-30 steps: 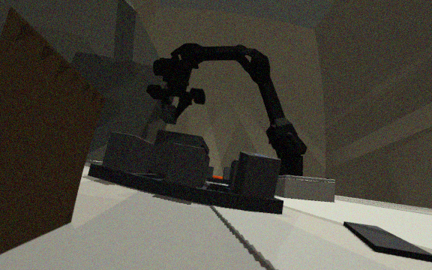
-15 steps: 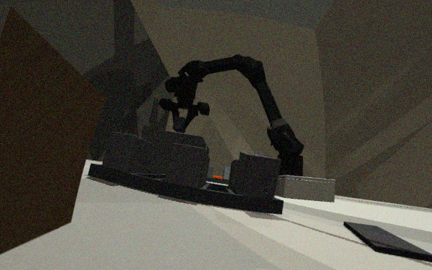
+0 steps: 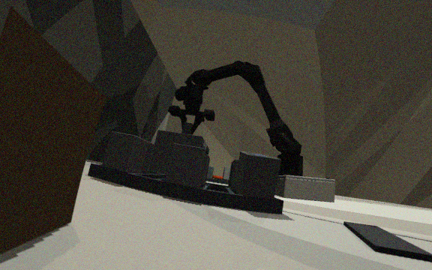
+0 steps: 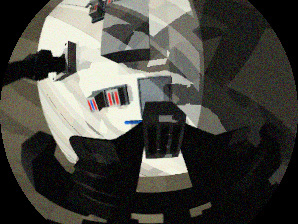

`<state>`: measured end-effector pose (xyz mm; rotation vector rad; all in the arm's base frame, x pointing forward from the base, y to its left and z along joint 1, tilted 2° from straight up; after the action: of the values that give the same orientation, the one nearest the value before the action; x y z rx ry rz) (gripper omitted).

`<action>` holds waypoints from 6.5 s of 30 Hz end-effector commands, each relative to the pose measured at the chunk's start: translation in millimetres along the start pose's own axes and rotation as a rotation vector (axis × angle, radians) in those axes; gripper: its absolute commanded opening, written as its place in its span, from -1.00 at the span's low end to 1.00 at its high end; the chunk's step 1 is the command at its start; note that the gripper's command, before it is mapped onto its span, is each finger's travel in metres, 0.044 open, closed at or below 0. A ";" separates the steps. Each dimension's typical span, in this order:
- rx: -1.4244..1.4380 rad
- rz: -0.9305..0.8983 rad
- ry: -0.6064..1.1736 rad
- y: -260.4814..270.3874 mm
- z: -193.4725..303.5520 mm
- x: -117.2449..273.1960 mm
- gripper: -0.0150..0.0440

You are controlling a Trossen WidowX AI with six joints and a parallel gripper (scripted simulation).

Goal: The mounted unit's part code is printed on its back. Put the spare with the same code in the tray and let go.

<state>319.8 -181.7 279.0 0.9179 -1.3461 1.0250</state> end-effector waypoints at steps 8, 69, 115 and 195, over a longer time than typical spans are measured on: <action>0.007 0.009 -0.005 -2.5 1.0 -5.8 -0.49; 0.007 0.009 -0.005 -9.9 2.3 -54.5 -0.49; 0.007 0.009 -0.005 -10.1 2.2 -91.2 -0.49; 0.004 0.008 0.001 -2.7 0.8 -142.5 0.40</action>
<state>327.7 -190.4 136.3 0.9163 -1.3482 1.0331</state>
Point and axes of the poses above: the point midway between the two fingers, 35 mm back from their tips, its own x axis back along the fingers, its own y axis across the jaws, z = x × y, the point moved 10 cm from there along x, back along the fingers, and after that the axes turned 14 degrees about -x, right-handed, at the moved point
